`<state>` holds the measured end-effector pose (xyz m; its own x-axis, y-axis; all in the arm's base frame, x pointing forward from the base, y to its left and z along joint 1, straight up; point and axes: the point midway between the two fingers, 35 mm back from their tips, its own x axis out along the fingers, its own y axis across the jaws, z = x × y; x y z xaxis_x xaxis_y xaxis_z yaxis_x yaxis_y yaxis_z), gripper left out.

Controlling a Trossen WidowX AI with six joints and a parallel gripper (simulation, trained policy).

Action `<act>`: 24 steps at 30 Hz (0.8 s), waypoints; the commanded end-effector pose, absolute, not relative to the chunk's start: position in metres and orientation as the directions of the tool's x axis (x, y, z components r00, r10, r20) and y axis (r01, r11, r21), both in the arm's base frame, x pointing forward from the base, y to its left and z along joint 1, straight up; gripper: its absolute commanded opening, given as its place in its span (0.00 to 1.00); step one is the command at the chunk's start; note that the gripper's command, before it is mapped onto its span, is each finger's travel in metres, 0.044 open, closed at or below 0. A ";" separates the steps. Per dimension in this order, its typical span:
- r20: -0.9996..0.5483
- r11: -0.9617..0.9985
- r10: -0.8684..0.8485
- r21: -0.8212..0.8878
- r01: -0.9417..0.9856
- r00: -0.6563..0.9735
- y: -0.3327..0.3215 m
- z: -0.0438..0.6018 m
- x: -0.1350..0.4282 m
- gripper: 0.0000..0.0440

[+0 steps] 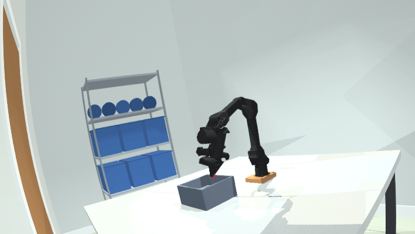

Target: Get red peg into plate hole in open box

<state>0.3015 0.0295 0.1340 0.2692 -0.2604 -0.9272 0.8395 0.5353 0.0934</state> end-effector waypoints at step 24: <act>-0.964 0.676 -0.174 0.032 0.736 0.202 -0.012 0.079 0.332 0.18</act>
